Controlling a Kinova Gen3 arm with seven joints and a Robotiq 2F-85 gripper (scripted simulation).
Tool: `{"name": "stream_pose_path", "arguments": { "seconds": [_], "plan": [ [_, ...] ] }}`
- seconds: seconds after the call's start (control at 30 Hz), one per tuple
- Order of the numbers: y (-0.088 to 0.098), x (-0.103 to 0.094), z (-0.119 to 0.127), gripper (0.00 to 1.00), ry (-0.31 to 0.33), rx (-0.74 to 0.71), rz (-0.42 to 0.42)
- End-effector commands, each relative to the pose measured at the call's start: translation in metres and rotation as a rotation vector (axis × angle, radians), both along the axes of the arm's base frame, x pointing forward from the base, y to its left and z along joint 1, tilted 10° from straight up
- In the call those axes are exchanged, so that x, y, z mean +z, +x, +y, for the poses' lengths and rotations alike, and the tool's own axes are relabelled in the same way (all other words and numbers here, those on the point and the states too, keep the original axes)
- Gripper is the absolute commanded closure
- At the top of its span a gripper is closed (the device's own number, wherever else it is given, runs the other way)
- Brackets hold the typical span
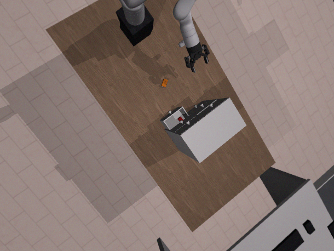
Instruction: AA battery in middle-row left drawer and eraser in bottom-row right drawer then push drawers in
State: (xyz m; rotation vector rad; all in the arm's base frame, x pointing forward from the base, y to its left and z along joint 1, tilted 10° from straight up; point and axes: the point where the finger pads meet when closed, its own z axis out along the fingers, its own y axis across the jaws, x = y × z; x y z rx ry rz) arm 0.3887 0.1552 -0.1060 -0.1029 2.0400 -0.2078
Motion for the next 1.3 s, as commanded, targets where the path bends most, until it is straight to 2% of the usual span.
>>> {"name": "stream_pose_path", "arguments": {
  "seconds": [0.0, 0.67, 1.27],
  "plan": [
    [0.0016, 0.0047, 0.0012, 0.00, 0.012, -0.012, 0.013],
    [0.0016, 0.0093, 0.0020, 0.00, 0.015, -0.039, 0.154],
    [0.0016, 0.0147, 0.0028, 0.00, 0.018, -0.070, 0.319]
  ]
}}
